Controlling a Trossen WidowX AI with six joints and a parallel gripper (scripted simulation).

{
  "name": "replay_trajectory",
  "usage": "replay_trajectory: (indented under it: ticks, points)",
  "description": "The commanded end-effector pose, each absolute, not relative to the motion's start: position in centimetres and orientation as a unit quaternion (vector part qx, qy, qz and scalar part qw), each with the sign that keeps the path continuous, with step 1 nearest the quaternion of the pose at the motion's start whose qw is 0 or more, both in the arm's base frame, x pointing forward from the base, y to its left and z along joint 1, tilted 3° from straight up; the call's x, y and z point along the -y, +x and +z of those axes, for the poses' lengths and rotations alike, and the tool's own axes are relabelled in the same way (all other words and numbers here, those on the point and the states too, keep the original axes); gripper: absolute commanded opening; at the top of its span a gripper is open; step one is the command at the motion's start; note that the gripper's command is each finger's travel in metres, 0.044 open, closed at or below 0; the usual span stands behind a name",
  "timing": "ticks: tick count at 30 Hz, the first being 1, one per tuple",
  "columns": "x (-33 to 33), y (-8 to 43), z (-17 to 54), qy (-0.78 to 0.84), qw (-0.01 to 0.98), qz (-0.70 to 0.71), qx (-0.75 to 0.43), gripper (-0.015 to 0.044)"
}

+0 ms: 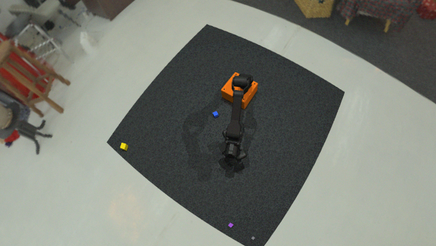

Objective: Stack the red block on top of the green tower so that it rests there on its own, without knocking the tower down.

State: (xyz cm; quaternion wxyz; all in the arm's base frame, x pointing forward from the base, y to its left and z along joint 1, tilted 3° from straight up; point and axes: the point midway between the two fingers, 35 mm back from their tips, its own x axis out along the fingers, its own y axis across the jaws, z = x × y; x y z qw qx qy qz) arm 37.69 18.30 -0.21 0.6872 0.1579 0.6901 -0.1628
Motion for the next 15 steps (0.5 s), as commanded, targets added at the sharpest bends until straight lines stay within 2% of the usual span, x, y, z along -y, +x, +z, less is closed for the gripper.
replay_trajectory:
  ticks: [1,15]
  points:
    - [-18.18,37.35,-1.17,0.157,0.682,-0.168,-0.695,0.0]
    - [-18.18,37.35,-1.14,0.157,0.682,-0.168,-0.695,0.0]
